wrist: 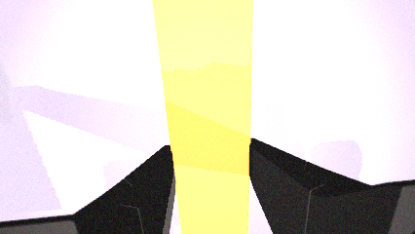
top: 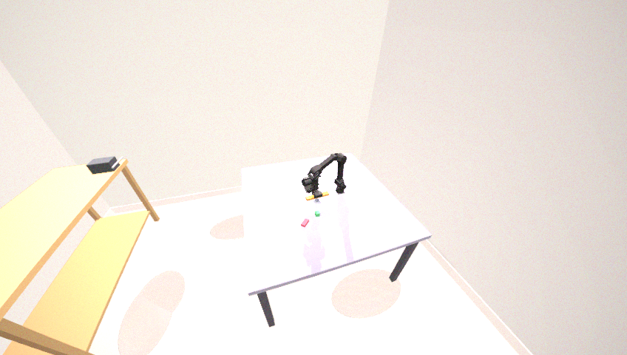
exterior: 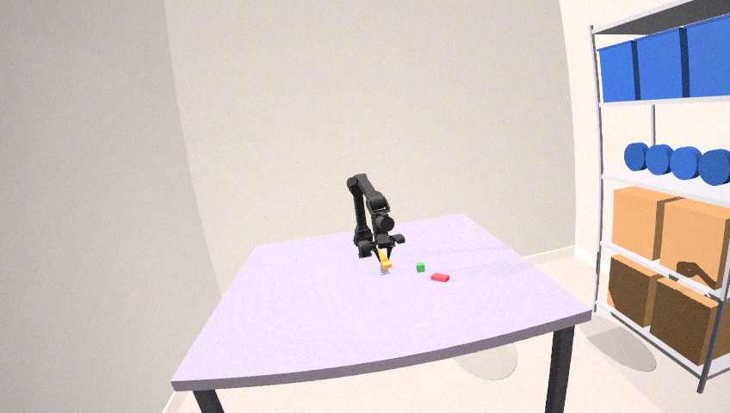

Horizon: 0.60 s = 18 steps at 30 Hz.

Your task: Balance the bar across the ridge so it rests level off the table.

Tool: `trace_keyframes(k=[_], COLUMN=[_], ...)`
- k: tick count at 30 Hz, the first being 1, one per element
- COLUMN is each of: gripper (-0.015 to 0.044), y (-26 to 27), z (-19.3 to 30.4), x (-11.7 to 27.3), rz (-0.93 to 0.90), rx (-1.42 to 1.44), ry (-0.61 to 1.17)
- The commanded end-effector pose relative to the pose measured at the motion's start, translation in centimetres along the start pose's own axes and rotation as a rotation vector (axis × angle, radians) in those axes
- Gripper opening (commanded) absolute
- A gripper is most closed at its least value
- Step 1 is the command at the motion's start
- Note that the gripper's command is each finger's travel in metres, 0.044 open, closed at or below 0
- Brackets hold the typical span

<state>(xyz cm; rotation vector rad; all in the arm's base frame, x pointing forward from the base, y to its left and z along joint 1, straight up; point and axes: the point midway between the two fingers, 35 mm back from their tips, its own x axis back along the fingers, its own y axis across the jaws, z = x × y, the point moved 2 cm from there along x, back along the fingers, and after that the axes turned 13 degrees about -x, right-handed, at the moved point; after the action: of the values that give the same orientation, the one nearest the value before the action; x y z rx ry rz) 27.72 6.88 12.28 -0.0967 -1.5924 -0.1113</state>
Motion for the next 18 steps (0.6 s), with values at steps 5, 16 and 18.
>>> trace_keyframes(k=[5, 16, 18], gripper=[0.0000, 0.0000, 0.0000], y=[-0.02, -0.02, -0.02], z=[-0.03, -0.02, -0.02], x=[-0.05, -0.14, -0.17], rz=[0.001, 0.001, 0.001], rx=[-0.004, -0.004, -0.004], ry=[-0.002, -0.002, -0.002])
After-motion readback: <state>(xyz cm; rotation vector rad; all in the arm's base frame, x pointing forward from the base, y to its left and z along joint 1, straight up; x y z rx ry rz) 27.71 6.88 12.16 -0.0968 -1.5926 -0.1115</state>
